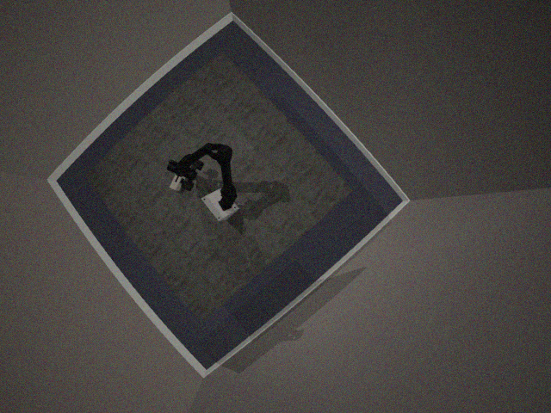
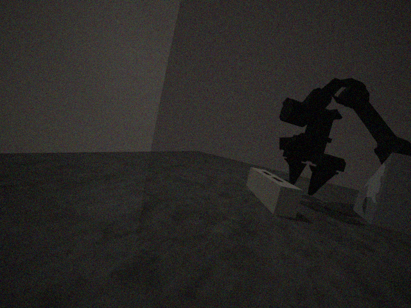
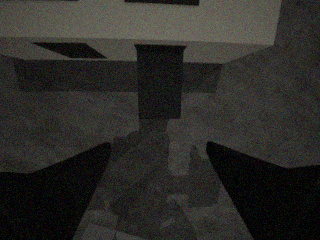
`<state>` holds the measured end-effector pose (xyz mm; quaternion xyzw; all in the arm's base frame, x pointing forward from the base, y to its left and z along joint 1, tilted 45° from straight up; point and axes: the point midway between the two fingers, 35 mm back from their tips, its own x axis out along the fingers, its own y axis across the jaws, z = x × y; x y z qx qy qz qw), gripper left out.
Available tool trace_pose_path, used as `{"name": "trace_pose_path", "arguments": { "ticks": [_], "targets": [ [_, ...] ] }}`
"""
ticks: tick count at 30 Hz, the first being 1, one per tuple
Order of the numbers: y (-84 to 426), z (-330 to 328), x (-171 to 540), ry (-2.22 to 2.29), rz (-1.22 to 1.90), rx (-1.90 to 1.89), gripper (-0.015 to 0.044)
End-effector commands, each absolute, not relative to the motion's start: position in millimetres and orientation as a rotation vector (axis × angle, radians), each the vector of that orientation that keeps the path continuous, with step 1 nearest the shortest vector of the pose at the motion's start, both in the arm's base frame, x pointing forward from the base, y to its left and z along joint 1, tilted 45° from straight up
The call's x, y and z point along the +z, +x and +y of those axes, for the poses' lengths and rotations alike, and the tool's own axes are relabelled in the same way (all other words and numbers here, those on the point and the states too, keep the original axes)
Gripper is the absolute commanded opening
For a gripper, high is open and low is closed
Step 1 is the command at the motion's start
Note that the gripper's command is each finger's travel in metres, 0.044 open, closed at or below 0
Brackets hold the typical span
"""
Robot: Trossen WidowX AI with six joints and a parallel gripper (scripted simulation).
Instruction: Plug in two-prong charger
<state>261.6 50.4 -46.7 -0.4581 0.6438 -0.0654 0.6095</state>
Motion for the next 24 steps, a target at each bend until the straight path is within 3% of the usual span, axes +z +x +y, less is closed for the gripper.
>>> {"name": "trace_pose_path", "arguments": {
  "ticks": [1,6,24],
  "targets": [
    [262,74,-31,-1.047,1.302,-0.026,0.044],
    [262,100,-7,-1.017,1.057,0.102,0.044],
    [262,101,-6,-1.016,1.048,0.106,0.044]
  ]
}}
